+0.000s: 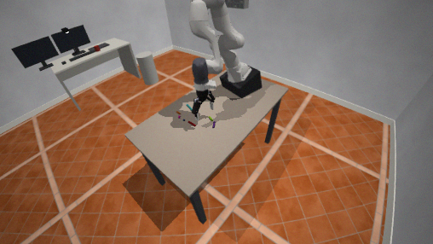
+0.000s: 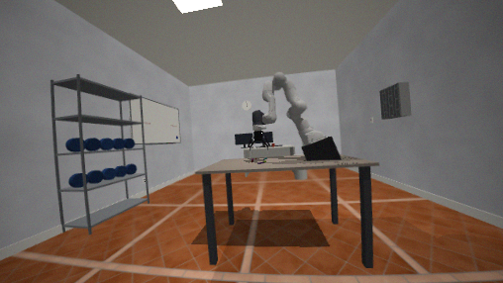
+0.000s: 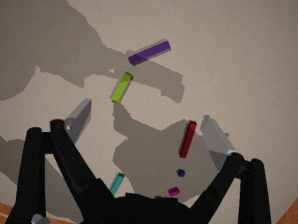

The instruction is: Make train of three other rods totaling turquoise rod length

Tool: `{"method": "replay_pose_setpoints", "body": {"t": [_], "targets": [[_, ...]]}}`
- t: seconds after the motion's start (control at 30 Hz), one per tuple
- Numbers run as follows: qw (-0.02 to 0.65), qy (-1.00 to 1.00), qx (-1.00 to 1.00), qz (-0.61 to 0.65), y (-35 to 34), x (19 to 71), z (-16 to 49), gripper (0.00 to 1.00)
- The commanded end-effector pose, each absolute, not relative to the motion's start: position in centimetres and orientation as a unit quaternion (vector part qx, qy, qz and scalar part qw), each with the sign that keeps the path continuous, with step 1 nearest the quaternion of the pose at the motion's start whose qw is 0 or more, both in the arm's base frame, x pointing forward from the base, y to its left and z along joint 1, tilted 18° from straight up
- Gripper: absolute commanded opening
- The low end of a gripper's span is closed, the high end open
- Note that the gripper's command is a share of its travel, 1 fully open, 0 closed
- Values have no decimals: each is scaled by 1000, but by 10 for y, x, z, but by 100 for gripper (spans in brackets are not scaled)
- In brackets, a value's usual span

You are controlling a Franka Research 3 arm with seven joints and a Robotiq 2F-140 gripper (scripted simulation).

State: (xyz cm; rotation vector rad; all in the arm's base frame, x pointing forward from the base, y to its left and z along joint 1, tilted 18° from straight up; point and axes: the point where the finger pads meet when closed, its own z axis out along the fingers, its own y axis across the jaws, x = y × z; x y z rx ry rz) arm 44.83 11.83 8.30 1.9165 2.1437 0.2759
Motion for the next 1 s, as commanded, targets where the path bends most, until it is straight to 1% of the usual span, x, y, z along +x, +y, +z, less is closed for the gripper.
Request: {"method": "replay_pose_setpoints", "body": {"t": [0.0,0.97], "targets": [[126,738,657,93,118,448,83,100],[125,731,665,95,118,449,83,100]]}}
